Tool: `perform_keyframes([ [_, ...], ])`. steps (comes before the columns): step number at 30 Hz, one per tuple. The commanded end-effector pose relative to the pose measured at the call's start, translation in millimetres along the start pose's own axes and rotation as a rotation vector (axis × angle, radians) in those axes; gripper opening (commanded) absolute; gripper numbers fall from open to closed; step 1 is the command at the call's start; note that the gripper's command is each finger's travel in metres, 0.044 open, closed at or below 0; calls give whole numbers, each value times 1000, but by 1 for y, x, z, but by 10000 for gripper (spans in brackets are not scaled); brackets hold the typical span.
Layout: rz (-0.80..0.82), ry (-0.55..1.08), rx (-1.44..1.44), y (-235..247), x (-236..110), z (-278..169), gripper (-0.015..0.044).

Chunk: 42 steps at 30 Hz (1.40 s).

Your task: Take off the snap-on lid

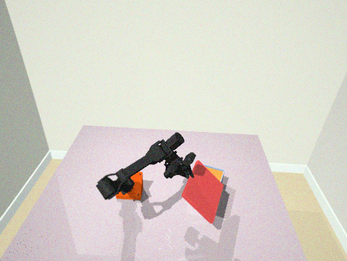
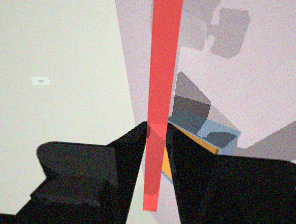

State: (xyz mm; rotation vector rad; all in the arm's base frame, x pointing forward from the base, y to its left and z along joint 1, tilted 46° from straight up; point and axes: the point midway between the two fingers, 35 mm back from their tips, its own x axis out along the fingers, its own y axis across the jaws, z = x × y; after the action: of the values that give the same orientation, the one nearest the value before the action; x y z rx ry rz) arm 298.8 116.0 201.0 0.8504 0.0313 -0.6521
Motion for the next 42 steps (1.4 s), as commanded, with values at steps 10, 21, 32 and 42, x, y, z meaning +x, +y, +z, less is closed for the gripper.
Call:
perform_keyframes([
  [10, 2, 2, -5, -2, -3, 26, 0],
  [21, 1, 2, -7, -3, -4, 48, 0],
  [32, 1, 2, -8, -5, -6, 70, 0],
  [42, 1, 2, -9, -6, -8, 89, 0],
])
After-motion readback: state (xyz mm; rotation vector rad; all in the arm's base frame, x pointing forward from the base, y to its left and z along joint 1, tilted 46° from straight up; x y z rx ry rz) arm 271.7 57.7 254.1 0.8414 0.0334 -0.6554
